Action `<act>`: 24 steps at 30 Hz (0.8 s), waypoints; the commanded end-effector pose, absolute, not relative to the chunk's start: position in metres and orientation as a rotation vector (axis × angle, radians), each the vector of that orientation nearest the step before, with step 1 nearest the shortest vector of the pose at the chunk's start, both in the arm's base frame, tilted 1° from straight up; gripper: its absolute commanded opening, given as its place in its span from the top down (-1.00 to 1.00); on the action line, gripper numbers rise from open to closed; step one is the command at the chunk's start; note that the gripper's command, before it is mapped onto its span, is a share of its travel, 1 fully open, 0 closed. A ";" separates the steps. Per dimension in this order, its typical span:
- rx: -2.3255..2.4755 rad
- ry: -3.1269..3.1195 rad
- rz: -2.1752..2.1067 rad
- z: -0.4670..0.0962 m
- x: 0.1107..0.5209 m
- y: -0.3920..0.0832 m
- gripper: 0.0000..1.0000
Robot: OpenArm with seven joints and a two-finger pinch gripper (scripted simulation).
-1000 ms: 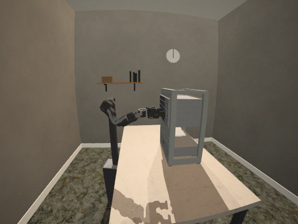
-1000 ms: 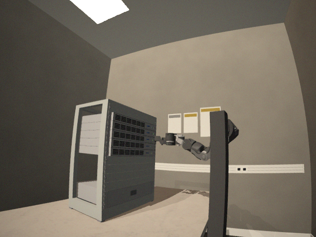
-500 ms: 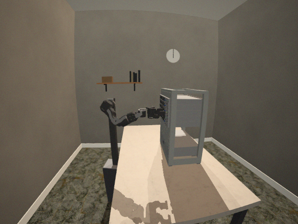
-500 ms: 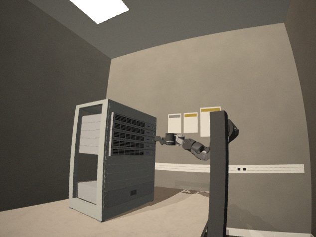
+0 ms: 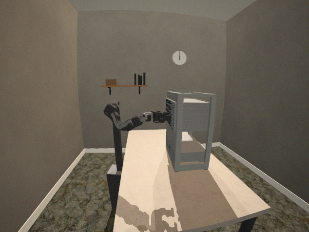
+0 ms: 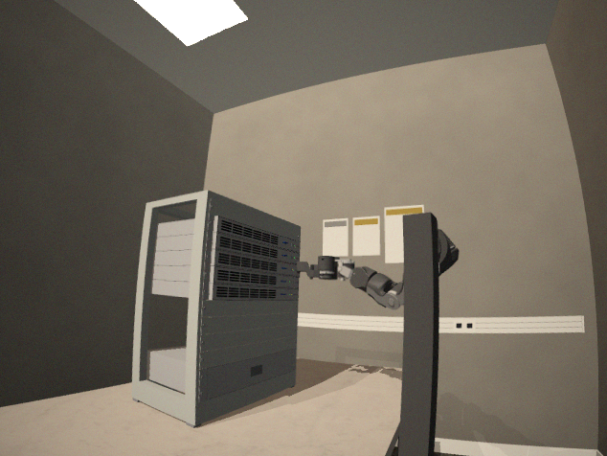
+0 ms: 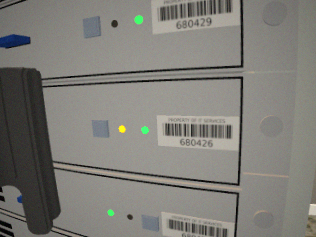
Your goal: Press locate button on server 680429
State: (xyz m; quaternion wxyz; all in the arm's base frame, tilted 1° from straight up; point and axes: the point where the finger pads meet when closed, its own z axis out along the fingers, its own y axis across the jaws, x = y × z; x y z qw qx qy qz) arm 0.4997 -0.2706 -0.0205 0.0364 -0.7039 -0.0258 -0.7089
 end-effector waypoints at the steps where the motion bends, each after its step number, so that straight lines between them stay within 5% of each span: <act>1: -2.153 -0.089 -2.181 -0.018 0.500 -0.269 -0.20; 24: -2.153 -0.089 -2.181 -0.019 0.468 -0.272 -0.20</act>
